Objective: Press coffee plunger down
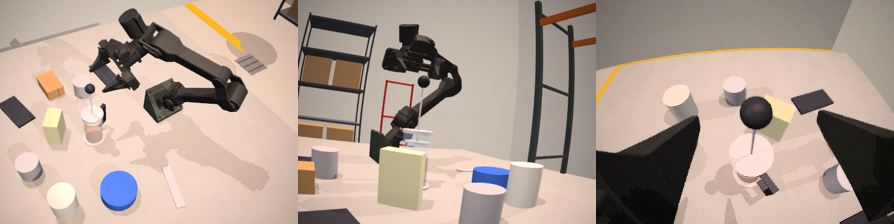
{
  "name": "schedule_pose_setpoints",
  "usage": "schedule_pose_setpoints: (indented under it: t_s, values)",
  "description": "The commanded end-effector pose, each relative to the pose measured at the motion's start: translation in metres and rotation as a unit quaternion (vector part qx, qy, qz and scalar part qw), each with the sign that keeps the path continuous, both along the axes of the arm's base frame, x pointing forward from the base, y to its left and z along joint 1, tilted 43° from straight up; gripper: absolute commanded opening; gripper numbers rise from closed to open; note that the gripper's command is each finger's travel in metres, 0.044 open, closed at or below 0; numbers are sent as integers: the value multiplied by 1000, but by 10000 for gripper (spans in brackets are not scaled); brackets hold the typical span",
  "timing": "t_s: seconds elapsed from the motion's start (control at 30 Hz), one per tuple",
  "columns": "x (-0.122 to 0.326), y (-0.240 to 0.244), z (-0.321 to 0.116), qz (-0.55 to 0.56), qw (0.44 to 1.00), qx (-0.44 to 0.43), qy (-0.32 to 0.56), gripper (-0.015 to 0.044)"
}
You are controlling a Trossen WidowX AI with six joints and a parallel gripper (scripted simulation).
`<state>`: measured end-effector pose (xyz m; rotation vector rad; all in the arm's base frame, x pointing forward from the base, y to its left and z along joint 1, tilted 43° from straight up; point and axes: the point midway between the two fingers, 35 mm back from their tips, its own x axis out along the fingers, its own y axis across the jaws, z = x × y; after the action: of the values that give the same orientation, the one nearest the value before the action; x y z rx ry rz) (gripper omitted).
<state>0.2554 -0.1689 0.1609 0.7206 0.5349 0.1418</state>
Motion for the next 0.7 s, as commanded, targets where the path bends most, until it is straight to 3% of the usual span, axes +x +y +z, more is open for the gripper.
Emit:
schedule_pose_setpoints:
  t_s: [0.0,0.6,0.67]
  values:
    - [4,4,-6,0,1000,4,6,440]
    - [27,13,-16,-1,1000,5,3,440]
    - [27,13,-16,-1,1000,5,3,387]
